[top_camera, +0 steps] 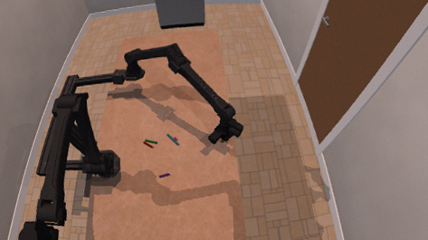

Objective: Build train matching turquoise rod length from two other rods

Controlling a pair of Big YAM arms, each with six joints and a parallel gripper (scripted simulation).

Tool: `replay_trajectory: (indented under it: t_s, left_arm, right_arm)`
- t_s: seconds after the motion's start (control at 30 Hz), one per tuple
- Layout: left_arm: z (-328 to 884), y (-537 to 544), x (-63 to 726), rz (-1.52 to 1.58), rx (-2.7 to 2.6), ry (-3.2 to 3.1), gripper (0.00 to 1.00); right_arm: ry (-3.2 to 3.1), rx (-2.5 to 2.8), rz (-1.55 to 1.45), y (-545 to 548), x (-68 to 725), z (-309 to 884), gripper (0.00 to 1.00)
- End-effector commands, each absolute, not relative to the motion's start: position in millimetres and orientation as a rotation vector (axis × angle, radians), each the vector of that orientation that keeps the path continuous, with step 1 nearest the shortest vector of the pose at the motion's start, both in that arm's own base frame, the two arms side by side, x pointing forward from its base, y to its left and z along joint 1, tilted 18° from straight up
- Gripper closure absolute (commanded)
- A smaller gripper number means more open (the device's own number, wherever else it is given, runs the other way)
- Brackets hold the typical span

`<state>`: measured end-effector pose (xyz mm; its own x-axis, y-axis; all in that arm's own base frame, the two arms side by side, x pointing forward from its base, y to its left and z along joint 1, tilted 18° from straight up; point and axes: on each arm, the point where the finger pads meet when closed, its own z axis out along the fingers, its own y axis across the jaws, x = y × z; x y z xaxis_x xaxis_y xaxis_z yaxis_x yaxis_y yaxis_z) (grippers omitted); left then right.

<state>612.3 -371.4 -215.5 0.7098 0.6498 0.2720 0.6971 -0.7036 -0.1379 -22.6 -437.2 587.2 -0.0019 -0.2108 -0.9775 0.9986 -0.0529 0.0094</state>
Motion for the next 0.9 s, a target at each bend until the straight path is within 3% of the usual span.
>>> replay_trajectory:
  t_s: [0.0,0.5,0.53,0.87]
  left_arm:
    - [-200.8,-378.2,633.2,-0.346,-2.719,-1.096,0.77]
    - [-200.8,-378.2,633.2,-0.346,-2.719,-1.096,0.77]
    - [-200.8,-378.2,633.2,-0.346,-2.719,-1.096,0.96]
    - [-200.8,-378.2,633.2,-0.346,-2.719,-1.096,0.96]
  right_arm:
    - [0.970,1.037,-1.385,-418.4,-28.1,633.0,0.00]
    - [0.970,1.037,-1.385,-418.4,-28.1,633.0,0.00]
    - [0.970,1.037,-1.385,-418.4,-28.1,633.0,0.00]
    - [0.970,1.037,-1.385,-418.4,-28.1,633.0,0.00]
